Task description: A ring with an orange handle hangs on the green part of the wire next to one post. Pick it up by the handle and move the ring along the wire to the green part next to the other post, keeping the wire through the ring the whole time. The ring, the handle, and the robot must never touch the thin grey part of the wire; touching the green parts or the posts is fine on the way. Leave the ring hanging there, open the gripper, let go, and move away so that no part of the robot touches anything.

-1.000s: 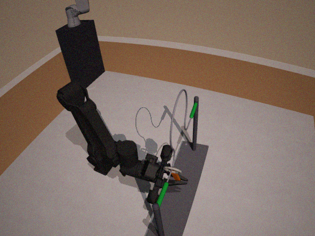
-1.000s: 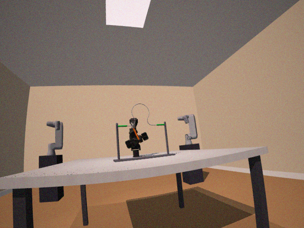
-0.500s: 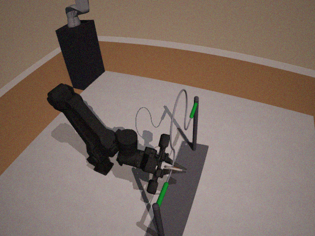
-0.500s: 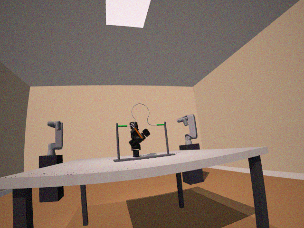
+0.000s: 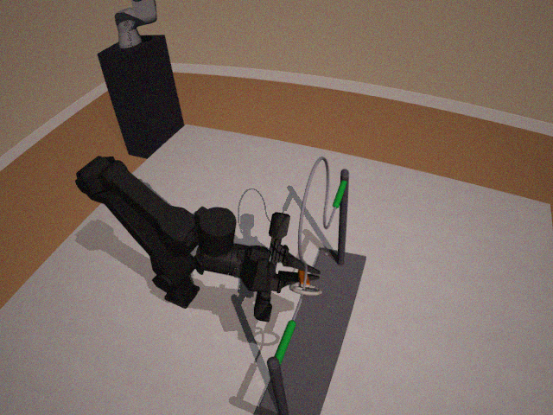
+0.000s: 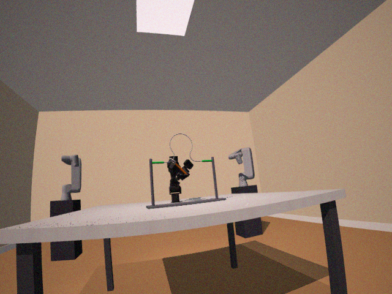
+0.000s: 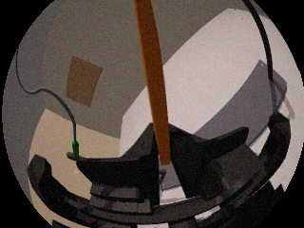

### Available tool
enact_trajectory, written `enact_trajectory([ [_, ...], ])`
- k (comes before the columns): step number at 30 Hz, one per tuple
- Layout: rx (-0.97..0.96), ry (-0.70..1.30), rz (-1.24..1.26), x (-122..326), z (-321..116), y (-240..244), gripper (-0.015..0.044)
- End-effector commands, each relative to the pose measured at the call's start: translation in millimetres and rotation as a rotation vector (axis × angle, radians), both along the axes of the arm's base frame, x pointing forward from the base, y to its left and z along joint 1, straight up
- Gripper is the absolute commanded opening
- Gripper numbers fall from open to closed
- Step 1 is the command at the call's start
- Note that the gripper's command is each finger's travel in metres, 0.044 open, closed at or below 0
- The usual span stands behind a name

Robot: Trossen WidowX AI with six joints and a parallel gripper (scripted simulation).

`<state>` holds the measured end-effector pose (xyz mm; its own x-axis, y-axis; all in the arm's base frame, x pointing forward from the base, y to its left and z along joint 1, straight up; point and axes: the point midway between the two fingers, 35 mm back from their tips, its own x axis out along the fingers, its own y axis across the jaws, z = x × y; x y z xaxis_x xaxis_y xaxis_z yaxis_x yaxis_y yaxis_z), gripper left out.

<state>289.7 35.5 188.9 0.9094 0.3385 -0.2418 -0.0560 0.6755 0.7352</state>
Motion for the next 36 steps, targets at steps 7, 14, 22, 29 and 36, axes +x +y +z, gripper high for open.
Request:
enact_trajectory([
  [7, 0.125, 0.061, 0.072, -12.9, 24.7, 9.4, -0.0150],
  [14, 0.197, 0.103, 0.115, -19.9, 36.3, 12.9, -0.0150],
  [22, 0.284, 0.148, 0.174, -27.8, 50.7, 15.2, -0.0150],
  [29, 0.416, 0.174, 0.209, -32.2, 70.5, 20.0, -0.0150],
  [36, 0.475, 0.181, 0.211, -32.7, 79.4, 22.4, -0.0150],
])
